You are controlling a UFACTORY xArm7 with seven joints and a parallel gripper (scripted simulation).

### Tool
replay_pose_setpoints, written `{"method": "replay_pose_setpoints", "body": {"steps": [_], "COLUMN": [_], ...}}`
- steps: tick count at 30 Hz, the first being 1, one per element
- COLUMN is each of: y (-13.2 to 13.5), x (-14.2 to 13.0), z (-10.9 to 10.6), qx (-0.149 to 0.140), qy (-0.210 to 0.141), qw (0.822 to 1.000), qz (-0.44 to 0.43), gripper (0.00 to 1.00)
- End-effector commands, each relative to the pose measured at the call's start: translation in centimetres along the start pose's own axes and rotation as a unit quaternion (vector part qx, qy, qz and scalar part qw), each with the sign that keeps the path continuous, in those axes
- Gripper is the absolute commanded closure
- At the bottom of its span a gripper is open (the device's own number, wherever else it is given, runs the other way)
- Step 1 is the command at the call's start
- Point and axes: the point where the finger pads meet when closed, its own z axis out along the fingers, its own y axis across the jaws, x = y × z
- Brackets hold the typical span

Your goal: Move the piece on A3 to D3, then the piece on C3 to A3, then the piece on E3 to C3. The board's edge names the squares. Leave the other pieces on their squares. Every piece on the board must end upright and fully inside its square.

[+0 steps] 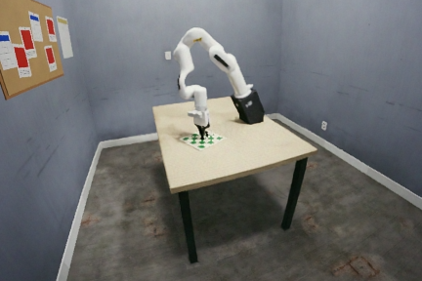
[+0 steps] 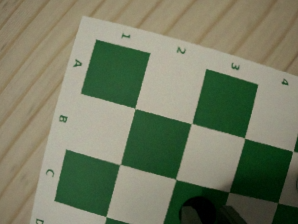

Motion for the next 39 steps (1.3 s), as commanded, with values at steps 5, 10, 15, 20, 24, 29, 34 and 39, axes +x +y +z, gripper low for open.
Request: {"method": "replay_pose_setpoints", "body": {"steps": [5, 10, 15, 20, 24, 29, 34, 39], "y": [0.0, 0.0, 0.0, 0.0, 0.0, 0.0, 0.0, 0.0], "x": [0.1, 0.1, 0.1, 0.1, 0.1, 0.1, 0.1, 0.1], "z": [-0.6, -1.6, -2.7, -3.3, -4.2, -5.1, -5.8, -6.5], "qx": [0.000, 0.000, 0.000, 0.000, 0.000, 0.000, 0.000, 0.000], "qy": [0.001, 0.001, 0.001, 0.001, 0.001, 0.001, 0.001, 0.001], "qw": [1.000, 1.000, 1.000, 1.000, 1.000, 1.000, 1.000, 1.000], "qz": [0.000, 0.000, 0.000, 0.000, 0.000, 0.000, 0.000, 0.000], "gripper": [1.00, 1.00, 1.00, 1.00, 1.00, 1.00, 1.00, 1.00]}}
